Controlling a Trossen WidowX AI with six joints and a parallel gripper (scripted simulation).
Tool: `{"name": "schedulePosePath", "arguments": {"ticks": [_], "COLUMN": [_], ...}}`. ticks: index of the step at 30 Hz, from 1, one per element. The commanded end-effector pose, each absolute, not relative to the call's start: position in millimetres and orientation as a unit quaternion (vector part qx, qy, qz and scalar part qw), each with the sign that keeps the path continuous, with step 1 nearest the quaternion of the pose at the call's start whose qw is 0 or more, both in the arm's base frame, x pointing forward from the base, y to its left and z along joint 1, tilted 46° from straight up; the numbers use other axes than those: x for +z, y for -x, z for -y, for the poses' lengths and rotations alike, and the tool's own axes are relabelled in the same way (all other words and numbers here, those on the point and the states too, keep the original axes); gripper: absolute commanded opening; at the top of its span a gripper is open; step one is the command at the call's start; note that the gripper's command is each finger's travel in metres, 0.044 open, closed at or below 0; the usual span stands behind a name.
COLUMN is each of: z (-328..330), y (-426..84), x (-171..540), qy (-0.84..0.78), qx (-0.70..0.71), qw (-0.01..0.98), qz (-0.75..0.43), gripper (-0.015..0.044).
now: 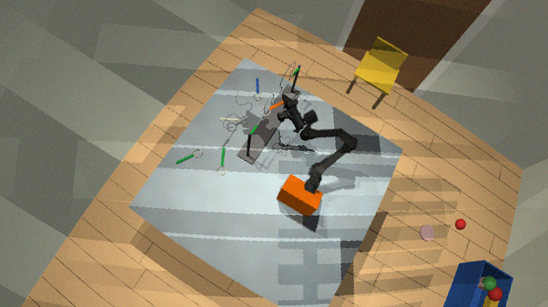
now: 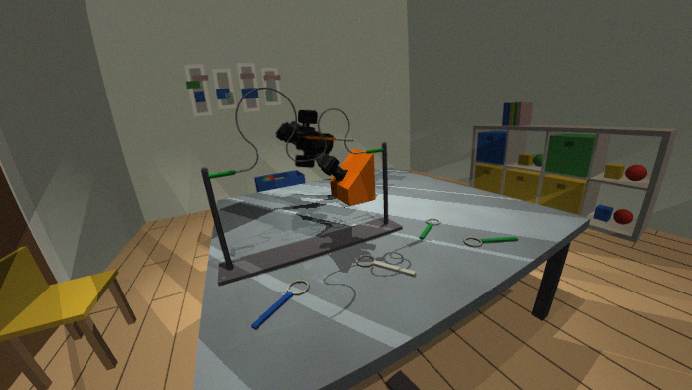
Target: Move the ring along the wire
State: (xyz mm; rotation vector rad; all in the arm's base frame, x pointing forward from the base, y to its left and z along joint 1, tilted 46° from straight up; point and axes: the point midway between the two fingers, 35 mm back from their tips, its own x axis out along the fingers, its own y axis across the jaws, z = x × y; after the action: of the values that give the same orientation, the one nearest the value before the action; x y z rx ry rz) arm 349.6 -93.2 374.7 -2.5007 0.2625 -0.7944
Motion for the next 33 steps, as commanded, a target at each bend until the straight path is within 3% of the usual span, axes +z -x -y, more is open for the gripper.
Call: {"name": "schedulePosePath", "arguments": {"ticks": [1,33], "z": [104.7,164.9], "y": [-347.3,-348.2], "x": [364.5,261.6], "qy": [0.904,0.718], "qx": [-0.294,-0.263], "qw": [0.292,0.625], "qz": [-0.108,-0.157], "gripper": [-0.015,-0.015]}}
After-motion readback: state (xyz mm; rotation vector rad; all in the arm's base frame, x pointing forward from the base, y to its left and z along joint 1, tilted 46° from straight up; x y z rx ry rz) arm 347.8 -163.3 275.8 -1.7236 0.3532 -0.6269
